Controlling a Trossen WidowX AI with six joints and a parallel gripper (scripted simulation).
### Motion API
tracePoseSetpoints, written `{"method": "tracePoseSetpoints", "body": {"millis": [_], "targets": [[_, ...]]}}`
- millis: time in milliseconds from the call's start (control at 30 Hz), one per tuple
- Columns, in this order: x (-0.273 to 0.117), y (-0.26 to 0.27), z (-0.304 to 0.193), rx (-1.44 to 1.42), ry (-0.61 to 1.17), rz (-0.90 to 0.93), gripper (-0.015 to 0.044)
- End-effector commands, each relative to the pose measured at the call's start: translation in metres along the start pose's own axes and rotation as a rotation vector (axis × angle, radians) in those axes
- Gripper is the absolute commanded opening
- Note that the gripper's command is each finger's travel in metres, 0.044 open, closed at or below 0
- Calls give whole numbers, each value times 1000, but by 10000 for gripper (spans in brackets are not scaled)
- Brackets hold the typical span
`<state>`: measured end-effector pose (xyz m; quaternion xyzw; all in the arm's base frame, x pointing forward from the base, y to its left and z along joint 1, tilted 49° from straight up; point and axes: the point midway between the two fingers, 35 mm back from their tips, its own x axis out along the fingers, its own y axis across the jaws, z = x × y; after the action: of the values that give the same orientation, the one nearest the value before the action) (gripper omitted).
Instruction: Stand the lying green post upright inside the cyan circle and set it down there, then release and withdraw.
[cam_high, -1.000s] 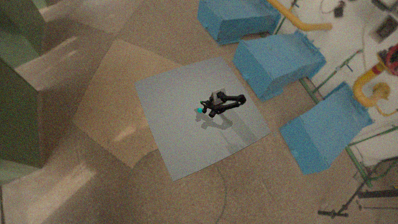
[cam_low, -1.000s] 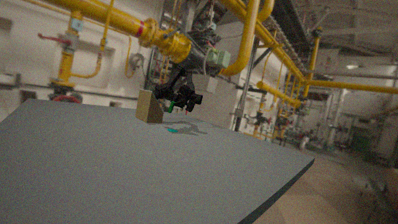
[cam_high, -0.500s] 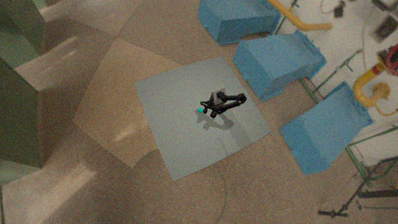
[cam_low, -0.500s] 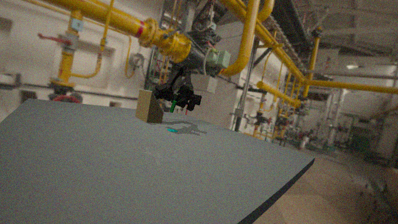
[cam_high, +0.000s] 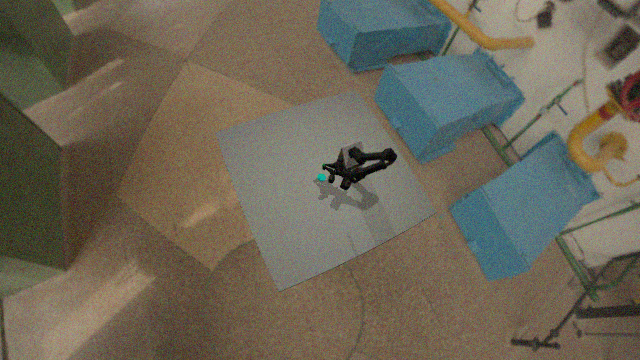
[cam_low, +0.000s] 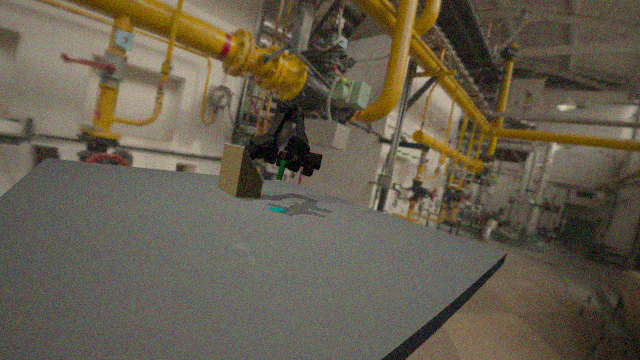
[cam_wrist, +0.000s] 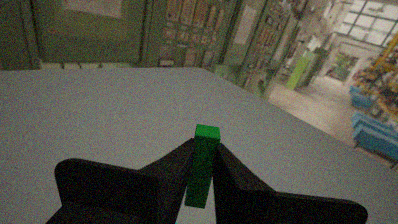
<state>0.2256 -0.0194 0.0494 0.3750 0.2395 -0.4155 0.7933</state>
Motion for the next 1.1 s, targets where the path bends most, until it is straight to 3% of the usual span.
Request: {"method": "tracePoseSetpoints", "body": {"millis": [0,1067], "targets": [[-1,-1,1,24,-19,17,23],[-9,3,4,111,-83,98,23]]}}
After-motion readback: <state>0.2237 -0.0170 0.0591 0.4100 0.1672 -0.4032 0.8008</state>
